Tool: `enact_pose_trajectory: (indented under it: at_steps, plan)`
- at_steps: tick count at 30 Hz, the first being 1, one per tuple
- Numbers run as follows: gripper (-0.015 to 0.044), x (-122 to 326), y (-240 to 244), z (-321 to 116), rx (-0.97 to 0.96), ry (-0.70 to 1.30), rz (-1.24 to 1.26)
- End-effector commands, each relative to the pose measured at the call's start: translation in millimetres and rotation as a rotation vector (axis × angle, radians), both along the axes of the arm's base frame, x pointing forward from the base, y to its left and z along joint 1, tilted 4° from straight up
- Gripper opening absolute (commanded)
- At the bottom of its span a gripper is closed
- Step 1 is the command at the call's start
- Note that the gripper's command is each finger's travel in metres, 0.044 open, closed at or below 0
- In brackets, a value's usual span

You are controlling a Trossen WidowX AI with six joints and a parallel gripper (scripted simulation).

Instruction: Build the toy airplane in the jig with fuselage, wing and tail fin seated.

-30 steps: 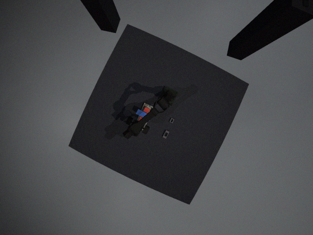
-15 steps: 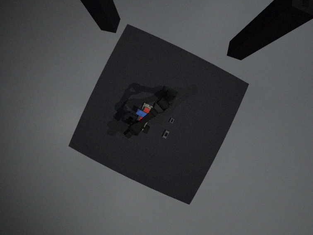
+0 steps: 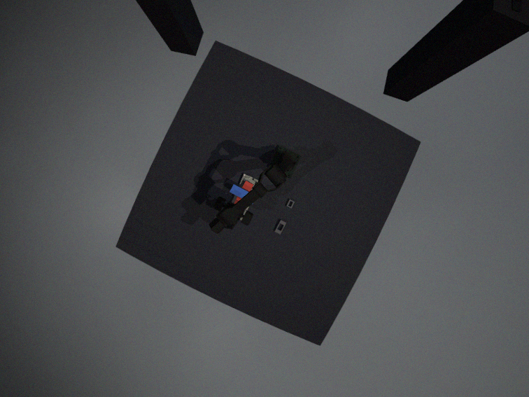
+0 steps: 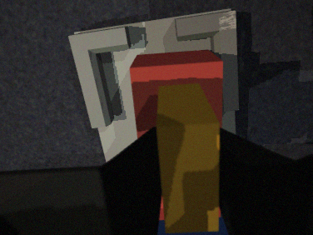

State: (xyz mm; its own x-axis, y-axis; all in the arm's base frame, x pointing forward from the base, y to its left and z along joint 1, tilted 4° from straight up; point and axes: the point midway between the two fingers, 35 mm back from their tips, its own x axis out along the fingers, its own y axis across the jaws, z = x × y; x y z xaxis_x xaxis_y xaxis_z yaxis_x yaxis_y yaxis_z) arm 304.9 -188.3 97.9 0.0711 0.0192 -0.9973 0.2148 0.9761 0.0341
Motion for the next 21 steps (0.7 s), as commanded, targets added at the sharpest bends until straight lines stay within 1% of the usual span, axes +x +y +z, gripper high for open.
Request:
enact_pose_trajectory:
  at_steps: [1,8,14,16,21]
  plan:
    - [0.0079,0,0,0,0.000,0.000,0.000]
    - [0.0260,0,0,0,0.000,0.000,0.000]
    - [0.0260,0,0,2,0.000,0.000,0.000]
    - [0.0260,1,-2,20,0.001,-0.001,-0.001]
    - [0.0260,-5,-3,82,0.003,-0.002,-0.002]
